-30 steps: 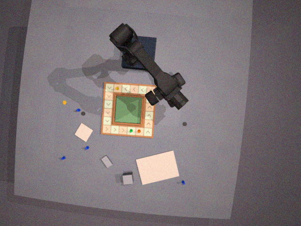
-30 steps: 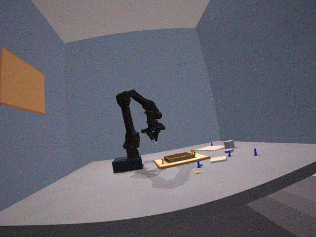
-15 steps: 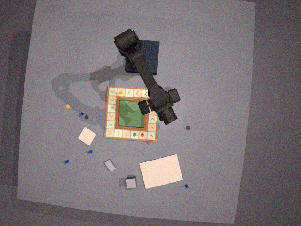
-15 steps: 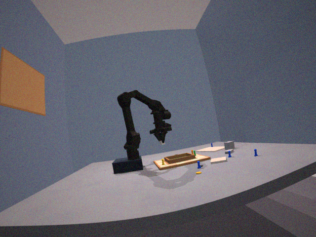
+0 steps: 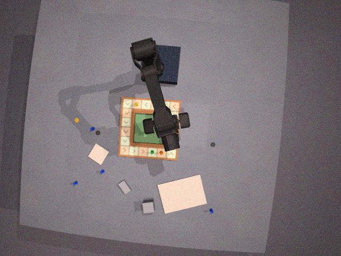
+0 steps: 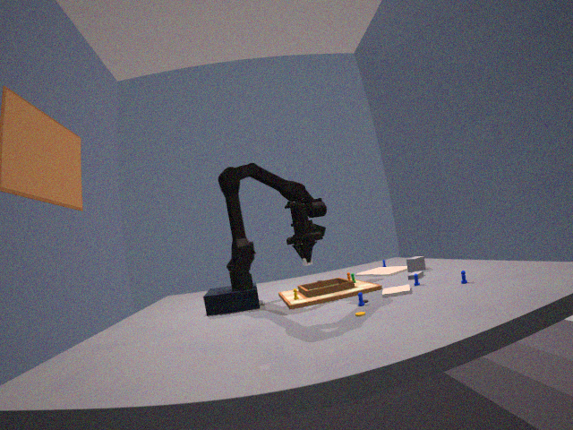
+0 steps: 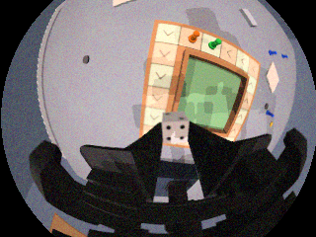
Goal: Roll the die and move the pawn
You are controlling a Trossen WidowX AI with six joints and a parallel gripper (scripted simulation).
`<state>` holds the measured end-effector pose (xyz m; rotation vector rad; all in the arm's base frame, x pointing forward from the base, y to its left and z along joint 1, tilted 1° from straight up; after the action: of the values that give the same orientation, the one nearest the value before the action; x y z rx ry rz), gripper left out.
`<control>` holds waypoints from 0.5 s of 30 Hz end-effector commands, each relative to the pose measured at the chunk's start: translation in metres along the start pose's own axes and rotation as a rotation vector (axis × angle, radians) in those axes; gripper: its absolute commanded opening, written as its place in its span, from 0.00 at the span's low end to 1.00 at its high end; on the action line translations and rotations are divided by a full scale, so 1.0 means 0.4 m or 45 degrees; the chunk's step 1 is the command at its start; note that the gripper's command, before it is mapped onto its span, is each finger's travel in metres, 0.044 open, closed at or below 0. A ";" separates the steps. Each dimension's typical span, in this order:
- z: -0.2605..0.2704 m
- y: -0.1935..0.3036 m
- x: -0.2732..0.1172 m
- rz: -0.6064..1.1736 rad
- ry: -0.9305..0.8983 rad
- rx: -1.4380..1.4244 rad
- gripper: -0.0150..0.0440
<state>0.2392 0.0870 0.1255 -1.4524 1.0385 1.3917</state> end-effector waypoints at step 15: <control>-0.196 -0.016 0.039 0.004 0.014 0.293 0.25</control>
<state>0.2657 0.0241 0.1134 -1.3080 1.1539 1.2450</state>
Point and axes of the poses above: the point midway between the two fingers, 35 mm back from their tips, its own x axis out along the fingers, its own z axis across the jaws, y = z × x, the point moved 4 cm from there along -x, back along the fingers, and after that the axes turned 2 degrees about -x, right-handed, at the moved point
